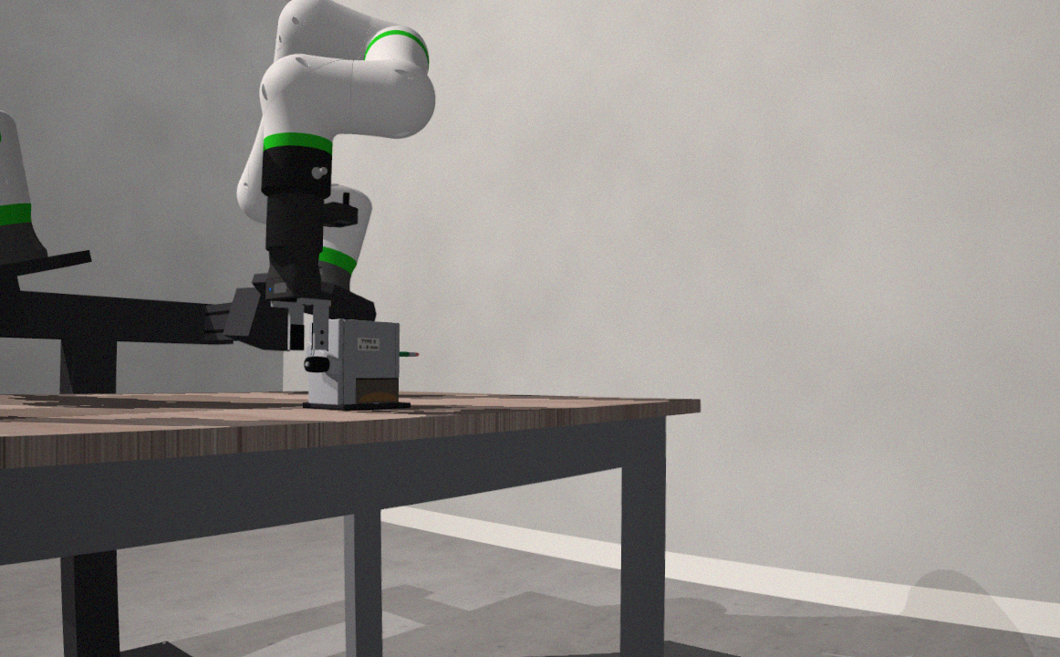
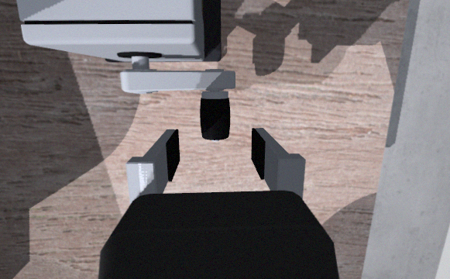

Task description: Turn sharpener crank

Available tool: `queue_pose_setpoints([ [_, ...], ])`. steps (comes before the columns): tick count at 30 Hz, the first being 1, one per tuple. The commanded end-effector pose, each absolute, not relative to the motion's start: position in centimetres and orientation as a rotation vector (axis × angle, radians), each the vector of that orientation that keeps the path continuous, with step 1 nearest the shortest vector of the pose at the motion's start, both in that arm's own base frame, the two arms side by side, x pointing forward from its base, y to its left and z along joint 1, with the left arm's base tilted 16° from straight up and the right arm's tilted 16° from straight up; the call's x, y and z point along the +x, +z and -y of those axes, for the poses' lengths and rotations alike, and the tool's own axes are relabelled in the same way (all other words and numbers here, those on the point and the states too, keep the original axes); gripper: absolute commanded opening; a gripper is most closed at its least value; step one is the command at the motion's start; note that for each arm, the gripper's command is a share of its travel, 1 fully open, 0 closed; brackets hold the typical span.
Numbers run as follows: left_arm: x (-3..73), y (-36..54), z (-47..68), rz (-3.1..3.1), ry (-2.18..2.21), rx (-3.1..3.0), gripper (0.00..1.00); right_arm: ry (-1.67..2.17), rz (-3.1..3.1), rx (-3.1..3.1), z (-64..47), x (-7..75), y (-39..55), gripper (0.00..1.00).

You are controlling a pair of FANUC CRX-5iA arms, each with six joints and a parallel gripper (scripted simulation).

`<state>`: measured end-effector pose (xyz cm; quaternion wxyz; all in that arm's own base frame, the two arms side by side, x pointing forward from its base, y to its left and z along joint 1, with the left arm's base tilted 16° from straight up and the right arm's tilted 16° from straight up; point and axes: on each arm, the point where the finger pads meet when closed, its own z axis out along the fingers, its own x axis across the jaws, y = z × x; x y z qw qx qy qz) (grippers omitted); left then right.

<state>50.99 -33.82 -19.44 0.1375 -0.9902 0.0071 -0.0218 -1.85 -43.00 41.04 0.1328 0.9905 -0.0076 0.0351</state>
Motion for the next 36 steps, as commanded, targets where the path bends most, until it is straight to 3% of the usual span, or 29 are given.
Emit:
queue_pose_setpoints([
  [1, 51.1, -19.4, 33.9, -0.020, -0.066, -2.867, 0.97, 0.101, 0.022, 2.871, 43.0, -1.9, 41.2, 1.00],
  [36, 51.2, -22.3, 33.1, -0.020, -0.066, -2.867, 0.97, 0.101, 0.022, 2.871, 43.0, -1.9, 41.2, 1.00],
])
